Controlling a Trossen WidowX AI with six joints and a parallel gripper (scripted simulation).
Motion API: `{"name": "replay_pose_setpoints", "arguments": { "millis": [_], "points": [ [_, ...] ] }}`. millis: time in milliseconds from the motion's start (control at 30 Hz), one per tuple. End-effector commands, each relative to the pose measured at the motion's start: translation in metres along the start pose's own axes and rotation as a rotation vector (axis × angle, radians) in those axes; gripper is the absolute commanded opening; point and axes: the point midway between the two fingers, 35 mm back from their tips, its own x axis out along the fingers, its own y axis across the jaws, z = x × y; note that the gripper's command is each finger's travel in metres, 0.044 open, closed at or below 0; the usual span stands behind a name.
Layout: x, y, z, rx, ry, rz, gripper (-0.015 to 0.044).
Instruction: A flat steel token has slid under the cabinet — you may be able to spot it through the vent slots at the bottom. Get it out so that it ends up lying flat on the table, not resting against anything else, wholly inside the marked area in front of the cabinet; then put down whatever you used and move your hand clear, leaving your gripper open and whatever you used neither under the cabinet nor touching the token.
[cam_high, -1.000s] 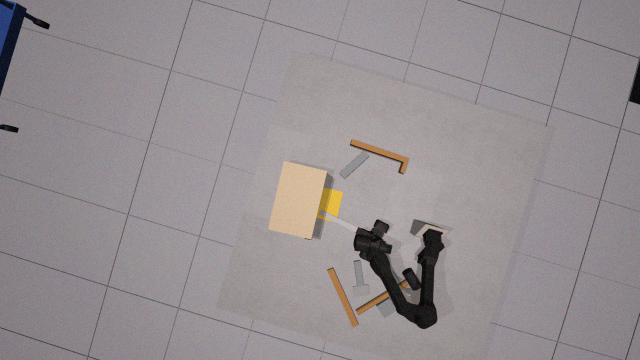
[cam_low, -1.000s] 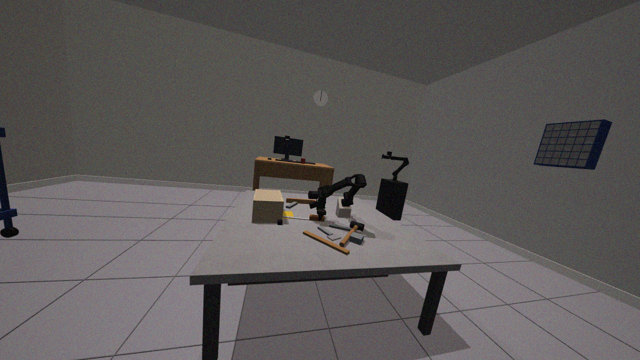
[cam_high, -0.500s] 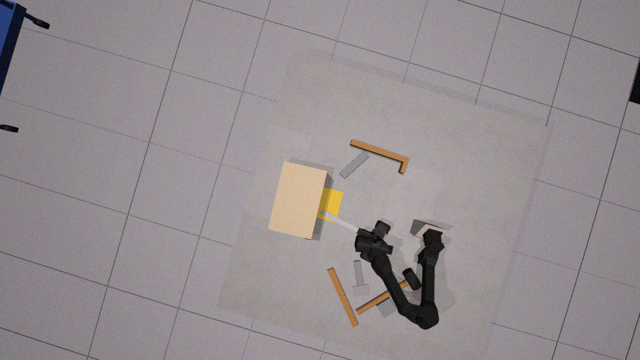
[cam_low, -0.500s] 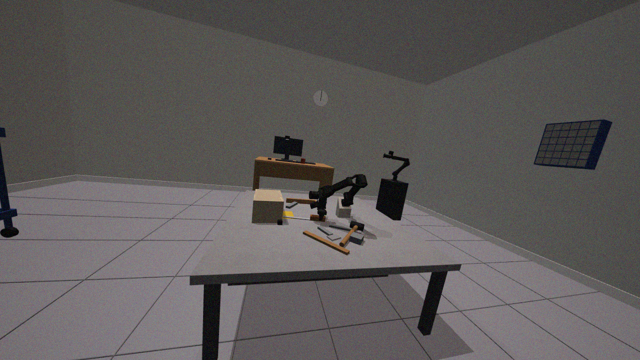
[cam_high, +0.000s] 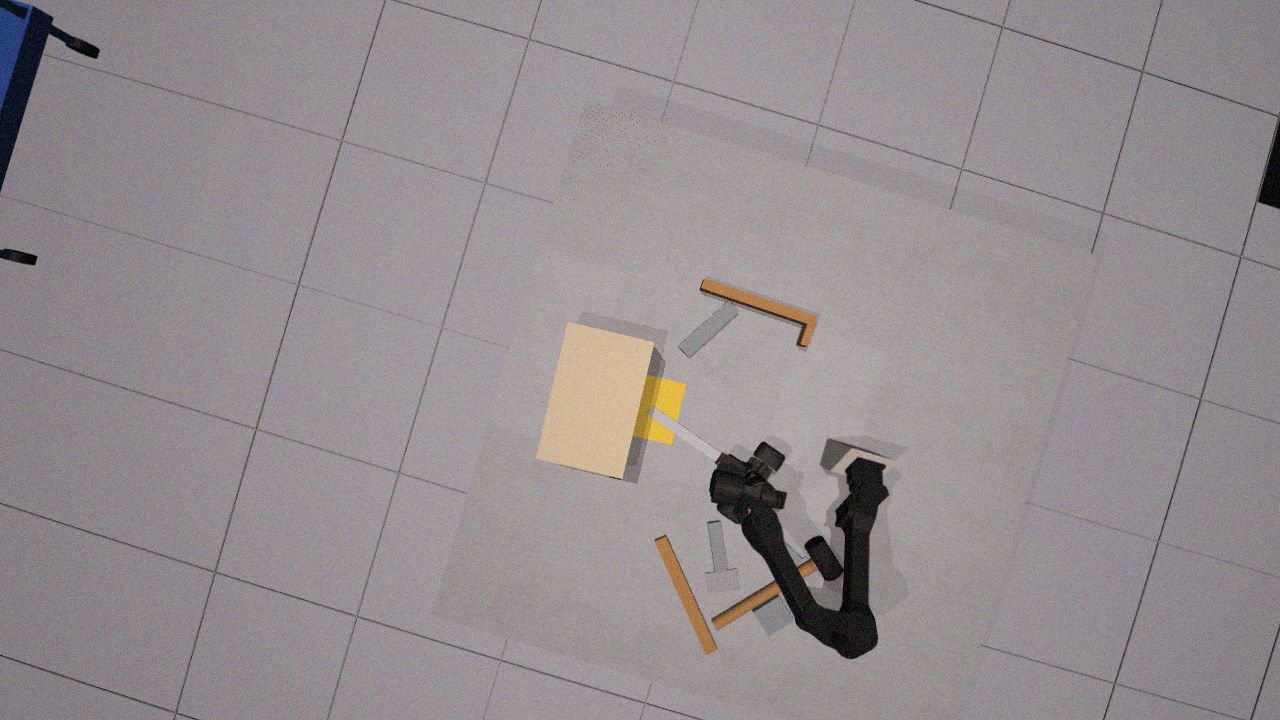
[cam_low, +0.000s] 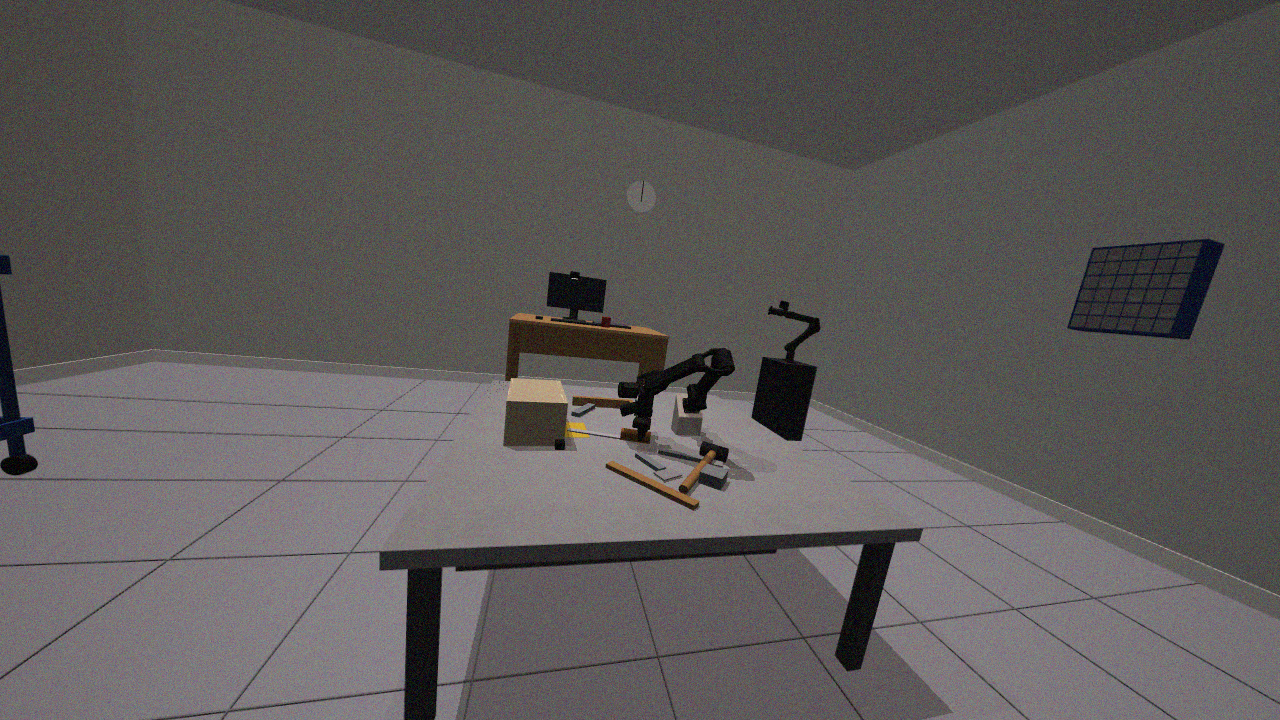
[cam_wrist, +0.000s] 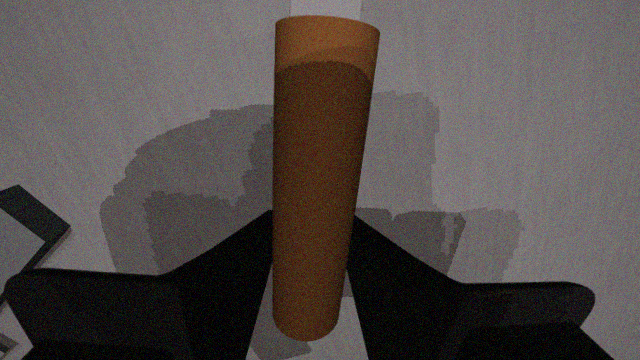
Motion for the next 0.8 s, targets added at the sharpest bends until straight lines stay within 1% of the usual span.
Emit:
{"name": "replay_pose_setpoints", "arguments": {
  "millis": [0,533,767],
  "points": [
    [-0.0011,0.0005,0.0009,0.044,-0.002,0.0,0.0],
    [-0.0023,0.0002,0.0011,0.179,0.0,0.0,0.0],
    [-0.0024,-0.0029,0.0037,0.184,0.0,-0.001,0.0]
  ]
}}
